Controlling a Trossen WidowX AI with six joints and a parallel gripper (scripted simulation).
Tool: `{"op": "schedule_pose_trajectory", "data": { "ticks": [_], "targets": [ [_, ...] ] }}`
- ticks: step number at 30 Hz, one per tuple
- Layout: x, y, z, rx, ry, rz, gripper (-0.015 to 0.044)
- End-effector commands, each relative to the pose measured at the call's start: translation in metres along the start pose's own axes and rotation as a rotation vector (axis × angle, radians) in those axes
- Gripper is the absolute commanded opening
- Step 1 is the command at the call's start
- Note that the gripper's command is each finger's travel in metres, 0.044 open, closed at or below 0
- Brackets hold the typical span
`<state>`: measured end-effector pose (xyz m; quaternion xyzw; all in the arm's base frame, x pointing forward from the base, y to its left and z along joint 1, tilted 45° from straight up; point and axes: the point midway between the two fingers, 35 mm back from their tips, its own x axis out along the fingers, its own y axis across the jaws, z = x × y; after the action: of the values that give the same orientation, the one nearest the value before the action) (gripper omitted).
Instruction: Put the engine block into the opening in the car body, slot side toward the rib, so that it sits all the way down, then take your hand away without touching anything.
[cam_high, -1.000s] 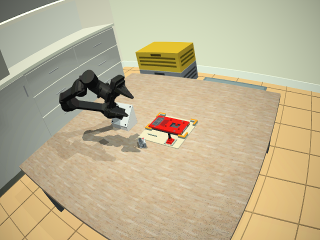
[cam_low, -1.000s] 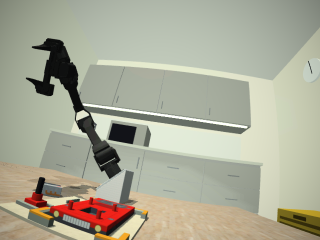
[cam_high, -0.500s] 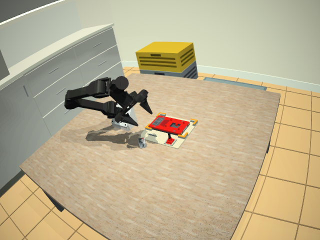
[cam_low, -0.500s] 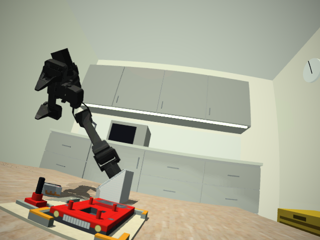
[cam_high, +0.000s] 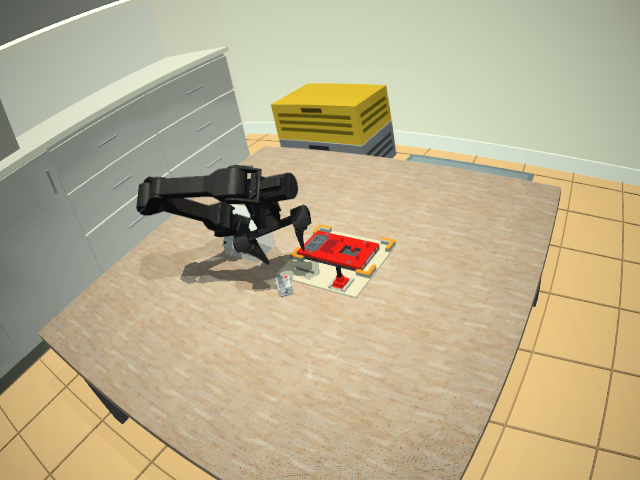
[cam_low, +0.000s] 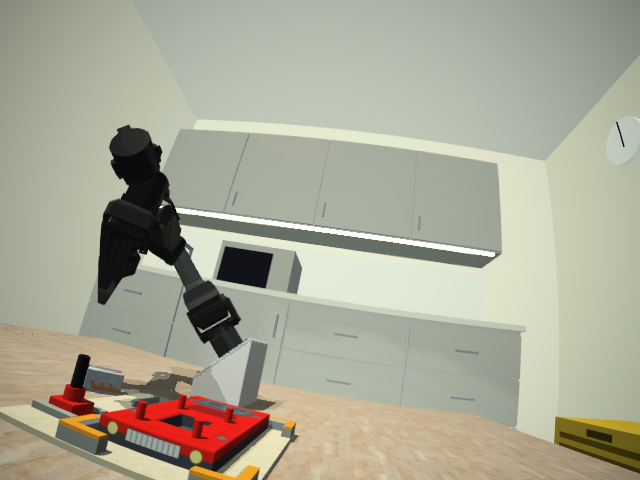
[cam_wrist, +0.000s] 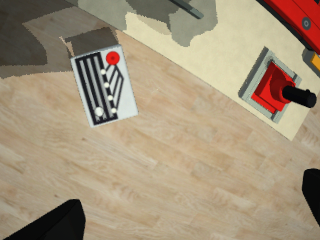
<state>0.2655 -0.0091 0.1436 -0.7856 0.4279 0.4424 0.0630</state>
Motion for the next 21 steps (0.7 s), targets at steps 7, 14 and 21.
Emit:
{"op": "schedule_pose_trajectory", "data": {
  "ticks": [7,14,21],
  "targets": [
    [0.022,0.028,0.029,-0.11,-0.058,0.193,0.044],
    [0.057,0.035,0.031,-0.11,-0.057,0.193,0.044],
    [0.071,0.037,0.033,-0.11,-0.057,0.194,0.044]
  ]
}}
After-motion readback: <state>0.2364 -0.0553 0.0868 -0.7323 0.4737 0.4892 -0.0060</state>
